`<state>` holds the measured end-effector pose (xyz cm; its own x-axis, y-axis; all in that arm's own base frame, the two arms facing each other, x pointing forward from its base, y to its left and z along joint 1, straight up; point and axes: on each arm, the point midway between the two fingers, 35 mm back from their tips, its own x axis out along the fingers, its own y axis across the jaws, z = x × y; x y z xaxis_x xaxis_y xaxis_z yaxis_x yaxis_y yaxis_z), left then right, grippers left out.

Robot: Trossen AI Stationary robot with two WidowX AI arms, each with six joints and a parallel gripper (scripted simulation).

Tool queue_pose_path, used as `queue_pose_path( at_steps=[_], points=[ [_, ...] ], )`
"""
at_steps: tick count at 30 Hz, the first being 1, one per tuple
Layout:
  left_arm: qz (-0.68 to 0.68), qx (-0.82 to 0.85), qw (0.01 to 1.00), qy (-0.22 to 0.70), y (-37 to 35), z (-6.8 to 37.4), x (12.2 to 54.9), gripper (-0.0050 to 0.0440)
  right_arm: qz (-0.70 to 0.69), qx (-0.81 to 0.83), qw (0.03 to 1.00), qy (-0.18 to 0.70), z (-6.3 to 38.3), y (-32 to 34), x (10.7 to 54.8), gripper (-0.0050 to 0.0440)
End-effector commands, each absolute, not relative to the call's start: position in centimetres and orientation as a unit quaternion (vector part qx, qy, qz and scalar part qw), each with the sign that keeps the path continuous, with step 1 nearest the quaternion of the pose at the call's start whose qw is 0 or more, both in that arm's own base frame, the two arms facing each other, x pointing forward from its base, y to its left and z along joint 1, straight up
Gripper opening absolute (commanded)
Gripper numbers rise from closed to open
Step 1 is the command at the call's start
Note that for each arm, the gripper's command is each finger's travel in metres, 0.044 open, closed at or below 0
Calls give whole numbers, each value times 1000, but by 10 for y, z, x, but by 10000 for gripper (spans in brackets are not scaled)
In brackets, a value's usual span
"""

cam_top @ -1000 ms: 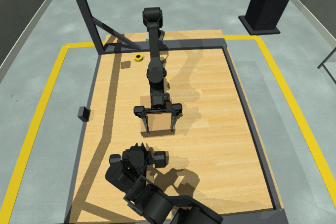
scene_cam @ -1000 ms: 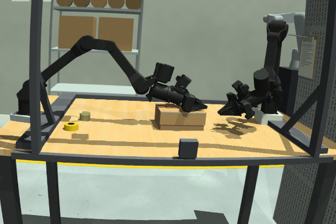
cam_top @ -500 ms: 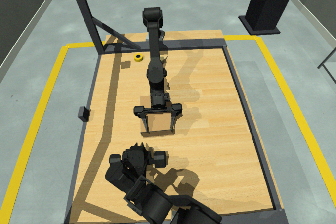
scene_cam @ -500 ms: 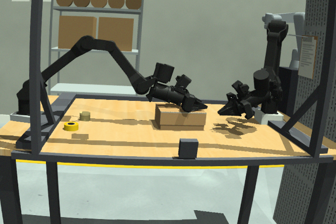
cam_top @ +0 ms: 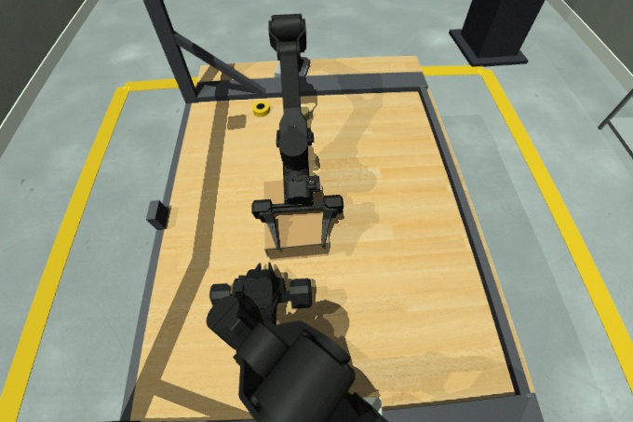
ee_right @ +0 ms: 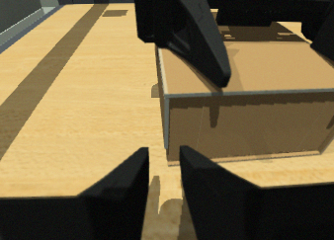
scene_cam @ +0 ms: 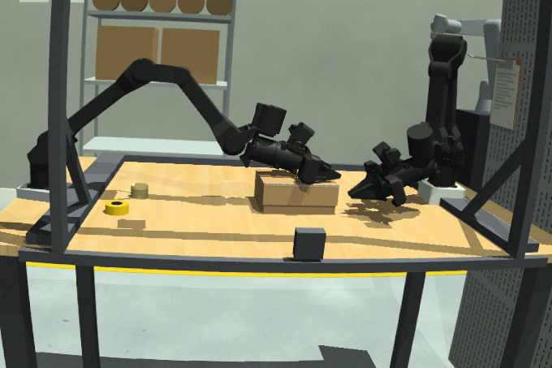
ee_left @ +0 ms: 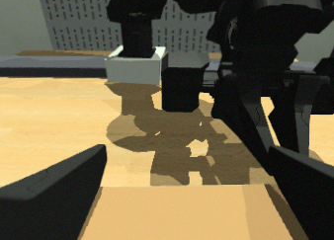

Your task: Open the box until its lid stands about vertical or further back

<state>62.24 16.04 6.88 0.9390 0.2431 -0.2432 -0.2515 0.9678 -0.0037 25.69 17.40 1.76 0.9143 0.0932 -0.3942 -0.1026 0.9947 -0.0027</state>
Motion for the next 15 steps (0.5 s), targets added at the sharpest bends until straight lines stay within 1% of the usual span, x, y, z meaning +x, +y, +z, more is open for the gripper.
queue_pose_path(
  at_steps=[1, 4, 5, 6, 15],
  points=[
    [125, -19, 980, 152, 160, 41, 620, 440, 56, -7, 982, 182, 13, 178, 267, 80],
    [125, -19, 980, 152, 160, 41, 620, 440, 57, -7, 982, 180, 12, 178, 269, 80],
    [125, -19, 980, 152, 160, 41, 620, 440, 59, 8, 984, 165, 17, 180, 272, 80],
    [125, -19, 980, 152, 160, 41, 620, 440, 57, -5, 983, 172, 8, 177, 273, 80],
    [125, -19, 980, 152, 160, 41, 620, 440, 61, 12, 989, 137, 6, 175, 284, 80]
  ],
)
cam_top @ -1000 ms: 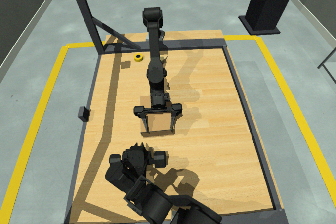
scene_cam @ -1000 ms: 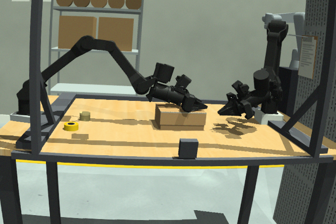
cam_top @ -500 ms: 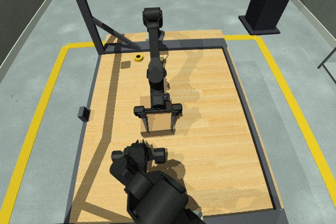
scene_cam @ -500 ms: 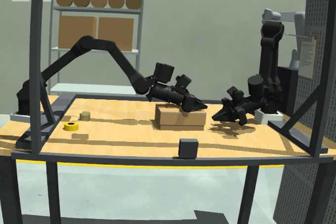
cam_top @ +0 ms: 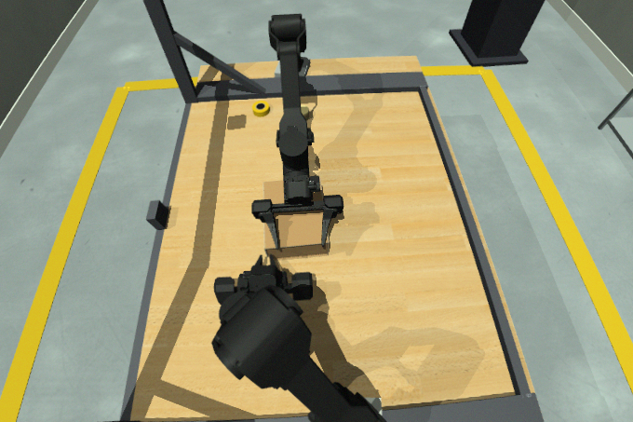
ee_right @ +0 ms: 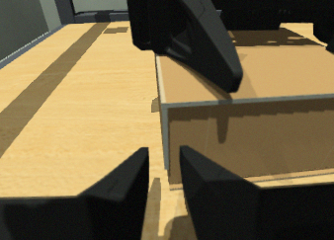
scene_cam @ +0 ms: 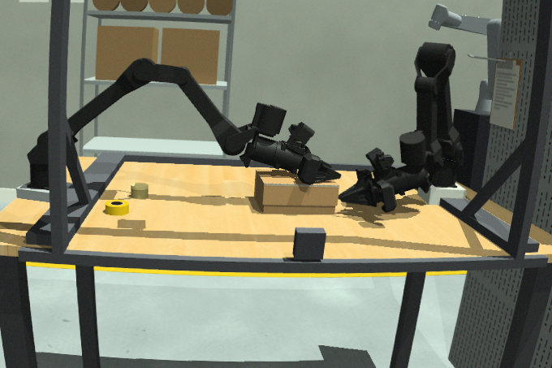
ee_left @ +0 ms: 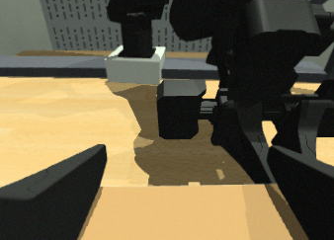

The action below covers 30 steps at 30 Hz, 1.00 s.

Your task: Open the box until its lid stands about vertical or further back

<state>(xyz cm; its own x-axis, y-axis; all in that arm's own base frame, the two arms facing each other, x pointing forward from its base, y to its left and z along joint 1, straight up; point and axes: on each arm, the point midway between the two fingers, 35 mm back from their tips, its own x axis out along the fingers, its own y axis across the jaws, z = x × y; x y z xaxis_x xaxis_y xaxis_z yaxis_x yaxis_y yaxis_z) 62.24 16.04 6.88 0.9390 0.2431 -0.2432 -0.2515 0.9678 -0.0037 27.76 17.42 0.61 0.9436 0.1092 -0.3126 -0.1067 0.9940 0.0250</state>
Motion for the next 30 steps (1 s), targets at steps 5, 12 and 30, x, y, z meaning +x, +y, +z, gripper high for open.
queue_pose_path(
  at_steps=[5, 12, 30],
  points=[
    [125, -21, 979, 161, 160, 29, 618, 440, 61, 12, 989, 134, 5, 175, 285, 80],
    [125, -21, 978, 168, 159, 23, 615, 440, 61, 8, 989, 136, 3, 175, 287, 80],
    [125, -19, 980, 152, 160, 40, 620, 440, 61, 12, 989, 134, 5, 175, 284, 80]
  ],
)
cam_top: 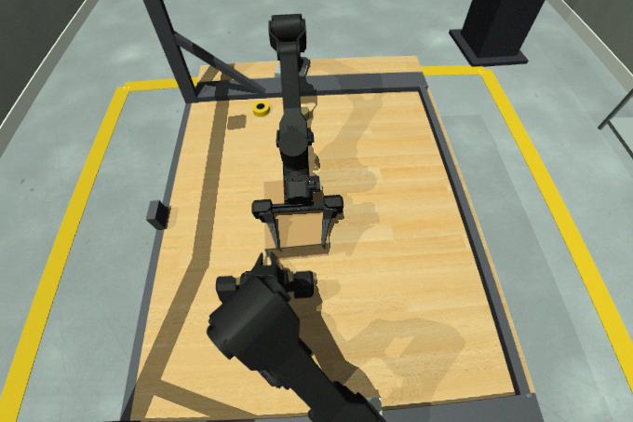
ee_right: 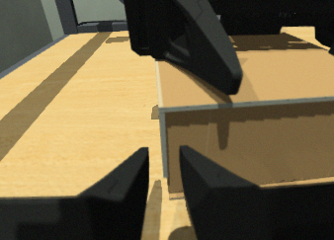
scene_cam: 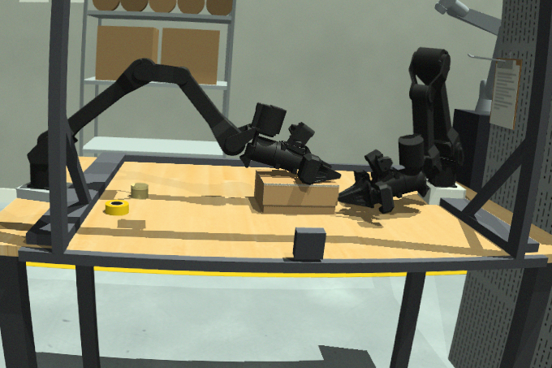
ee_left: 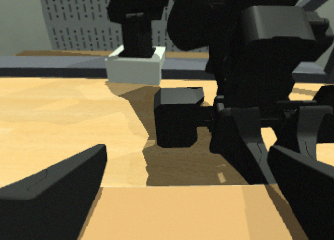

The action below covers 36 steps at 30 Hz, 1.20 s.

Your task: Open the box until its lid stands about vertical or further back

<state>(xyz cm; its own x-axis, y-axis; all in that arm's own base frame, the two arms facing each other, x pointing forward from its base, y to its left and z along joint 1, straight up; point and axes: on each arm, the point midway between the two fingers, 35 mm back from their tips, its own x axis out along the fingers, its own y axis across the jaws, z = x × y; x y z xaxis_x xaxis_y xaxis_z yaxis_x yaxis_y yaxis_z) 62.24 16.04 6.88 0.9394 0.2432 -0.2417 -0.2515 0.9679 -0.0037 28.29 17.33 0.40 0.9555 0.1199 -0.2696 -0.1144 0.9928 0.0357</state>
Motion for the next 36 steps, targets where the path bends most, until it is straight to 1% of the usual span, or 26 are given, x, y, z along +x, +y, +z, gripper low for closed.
queue_pose_path(
  at_steps=[1, 16, 36],
  points=[
    [125, -19, 980, 152, 160, 40, 620, 440, 61, 12, 989, 134, 5, 175, 284, 75],
    [125, -19, 980, 152, 160, 40, 620, 440, 61, 12, 989, 134, 5, 175, 284, 10],
    [125, -19, 980, 152, 160, 40, 620, 440, 61, 12, 989, 134, 8, 175, 284, 9]
  ],
)
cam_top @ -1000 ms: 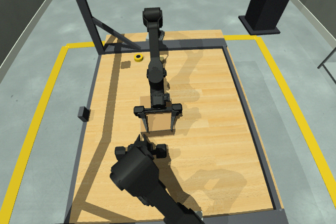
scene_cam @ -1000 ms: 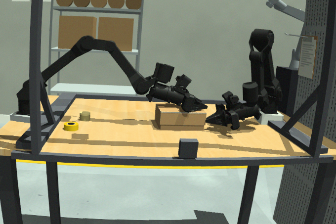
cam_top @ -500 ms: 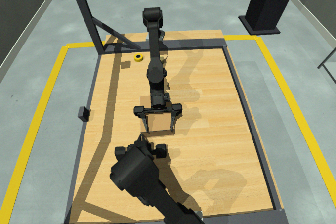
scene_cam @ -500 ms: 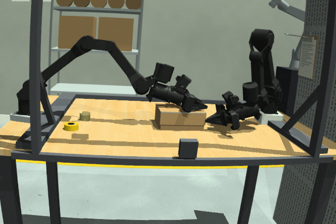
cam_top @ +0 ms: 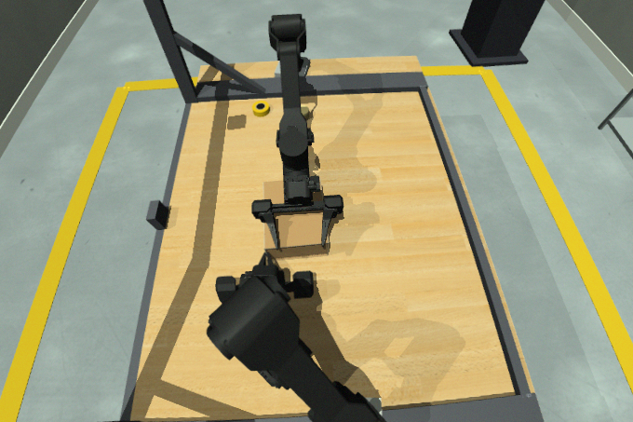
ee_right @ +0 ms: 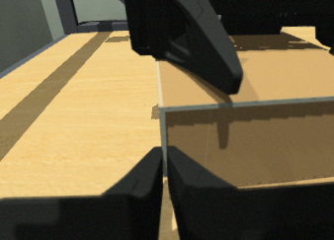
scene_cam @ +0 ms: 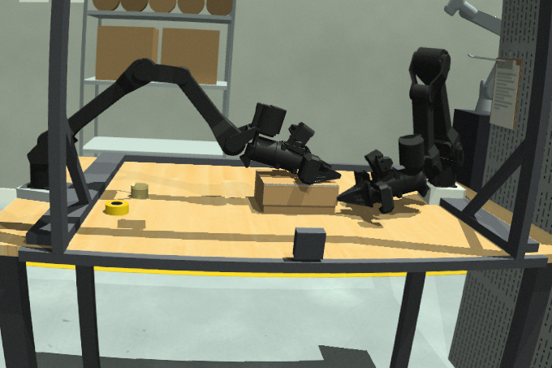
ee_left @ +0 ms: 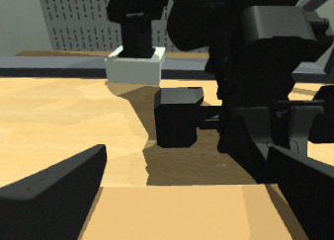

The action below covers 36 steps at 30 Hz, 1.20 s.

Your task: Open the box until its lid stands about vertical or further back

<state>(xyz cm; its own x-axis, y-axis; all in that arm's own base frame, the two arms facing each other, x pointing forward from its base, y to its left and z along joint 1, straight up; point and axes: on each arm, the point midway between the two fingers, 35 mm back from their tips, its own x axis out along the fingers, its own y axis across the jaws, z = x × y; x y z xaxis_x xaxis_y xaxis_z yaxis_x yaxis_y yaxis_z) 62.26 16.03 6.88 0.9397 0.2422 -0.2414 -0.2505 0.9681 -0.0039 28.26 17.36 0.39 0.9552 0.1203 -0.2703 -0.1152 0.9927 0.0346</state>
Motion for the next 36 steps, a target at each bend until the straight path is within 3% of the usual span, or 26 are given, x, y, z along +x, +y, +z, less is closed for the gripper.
queue_pose_path(
  at_steps=[1, 14, 36],
  points=[
    [125, -19, 980, 152, 160, 40, 620, 440, 61, 12, 989, 134, 8, 175, 284, 9],
    [125, -21, 979, 161, 160, 26, 618, 440, 62, 20, 989, 132, 9, 194, 278, 9],
    [125, -21, 979, 161, 160, 25, 618, 440, 59, 200, 967, 147, 9, 185, 281, 9]
  ],
)
